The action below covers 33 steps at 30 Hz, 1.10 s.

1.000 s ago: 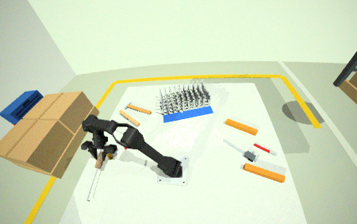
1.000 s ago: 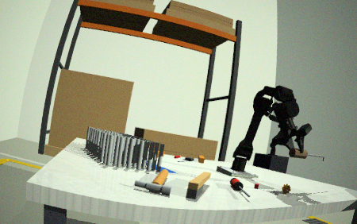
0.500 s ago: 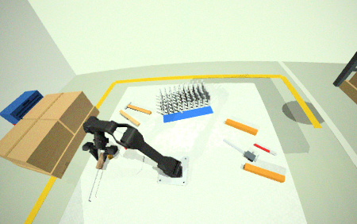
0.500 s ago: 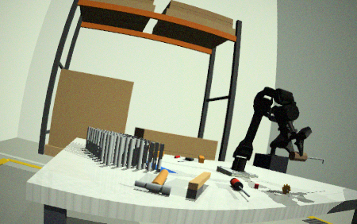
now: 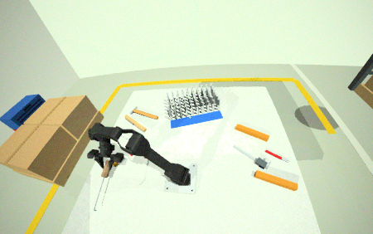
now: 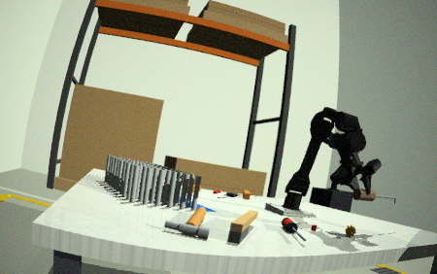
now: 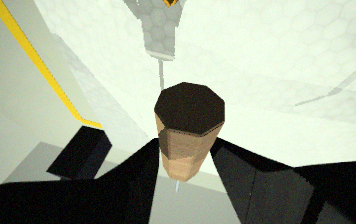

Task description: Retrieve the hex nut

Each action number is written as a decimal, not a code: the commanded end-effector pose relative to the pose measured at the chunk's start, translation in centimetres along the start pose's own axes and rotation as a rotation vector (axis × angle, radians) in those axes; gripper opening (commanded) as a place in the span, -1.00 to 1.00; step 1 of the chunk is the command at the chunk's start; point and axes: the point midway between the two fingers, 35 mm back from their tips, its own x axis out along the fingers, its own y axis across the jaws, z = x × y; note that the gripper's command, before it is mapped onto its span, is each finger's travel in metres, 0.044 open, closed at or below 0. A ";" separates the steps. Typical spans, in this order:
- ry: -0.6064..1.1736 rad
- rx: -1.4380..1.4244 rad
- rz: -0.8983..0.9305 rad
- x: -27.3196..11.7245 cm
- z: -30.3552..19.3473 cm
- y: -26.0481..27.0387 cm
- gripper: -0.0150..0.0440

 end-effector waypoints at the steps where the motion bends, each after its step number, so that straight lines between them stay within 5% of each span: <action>1: 0.006 0.005 0.004 0.3 0.1 0.0 -0.49; 33: 0.006 0.005 0.004 2.3 1.4 -0.7 -0.49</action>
